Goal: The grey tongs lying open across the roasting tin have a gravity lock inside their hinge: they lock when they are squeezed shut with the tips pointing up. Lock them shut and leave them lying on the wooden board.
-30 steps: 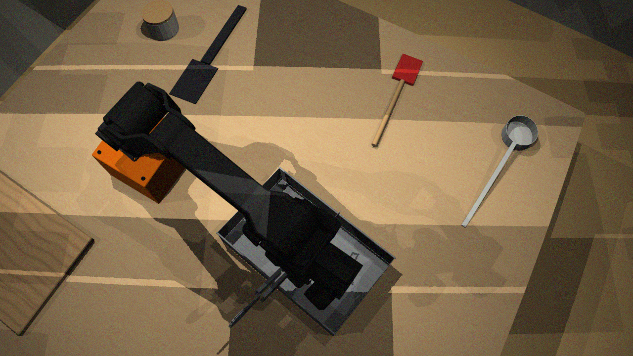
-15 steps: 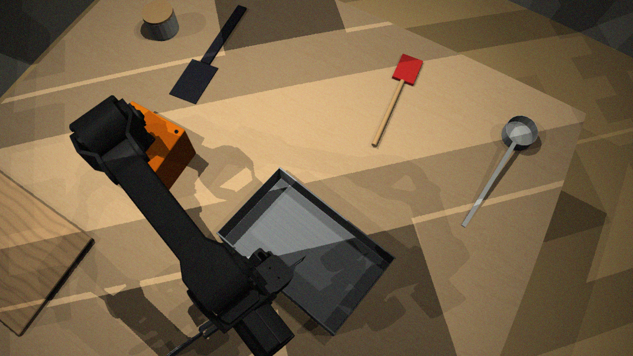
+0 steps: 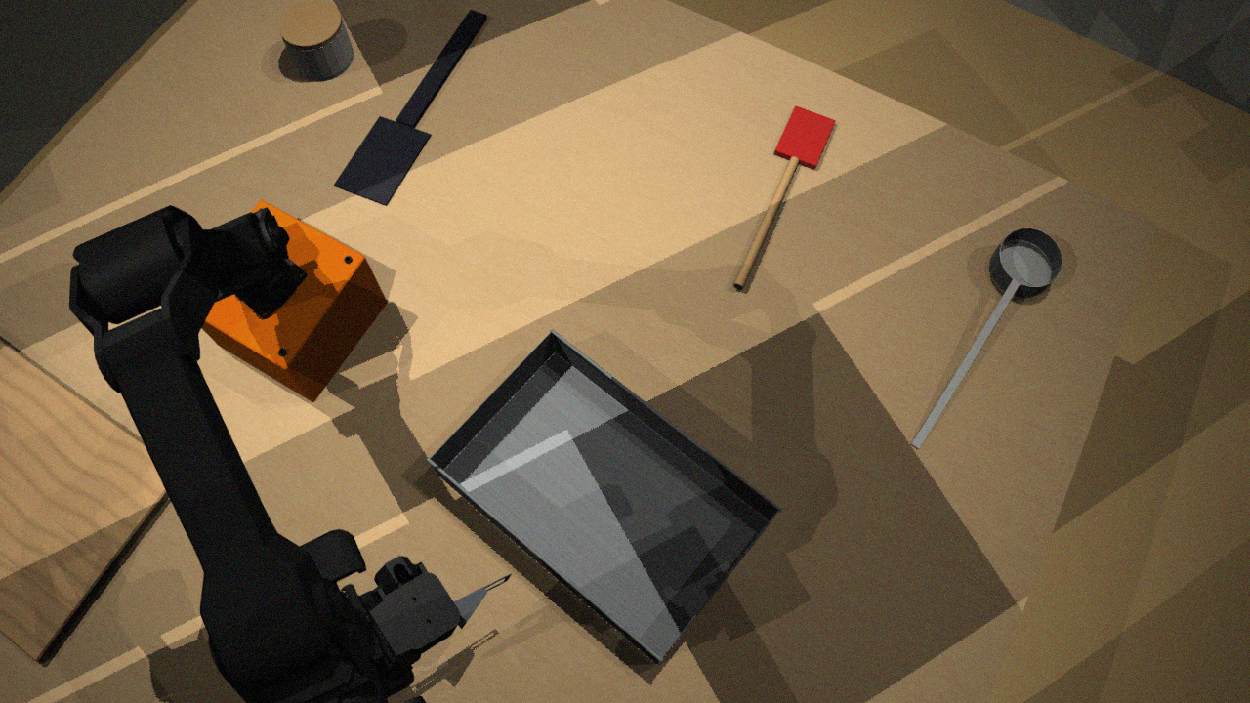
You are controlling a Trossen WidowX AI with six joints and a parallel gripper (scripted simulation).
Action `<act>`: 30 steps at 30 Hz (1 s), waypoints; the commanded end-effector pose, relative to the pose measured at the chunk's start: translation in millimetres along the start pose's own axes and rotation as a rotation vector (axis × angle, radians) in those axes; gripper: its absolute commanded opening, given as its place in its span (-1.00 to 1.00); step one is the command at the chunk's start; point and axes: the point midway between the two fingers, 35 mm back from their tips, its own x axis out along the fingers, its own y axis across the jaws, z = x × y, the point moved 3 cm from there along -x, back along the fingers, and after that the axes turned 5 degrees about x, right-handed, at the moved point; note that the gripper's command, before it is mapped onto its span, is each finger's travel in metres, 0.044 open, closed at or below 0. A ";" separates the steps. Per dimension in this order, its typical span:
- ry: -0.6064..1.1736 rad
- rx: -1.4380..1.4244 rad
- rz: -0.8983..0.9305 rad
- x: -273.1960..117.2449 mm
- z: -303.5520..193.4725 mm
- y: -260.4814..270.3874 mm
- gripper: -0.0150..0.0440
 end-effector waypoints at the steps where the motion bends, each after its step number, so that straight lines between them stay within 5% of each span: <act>1: 0.000 0.031 -0.007 -2.4 -26.7 2.2 -1.00; 30: 0.020 0.236 -0.006 -5.0 -180.0 53.0 -1.00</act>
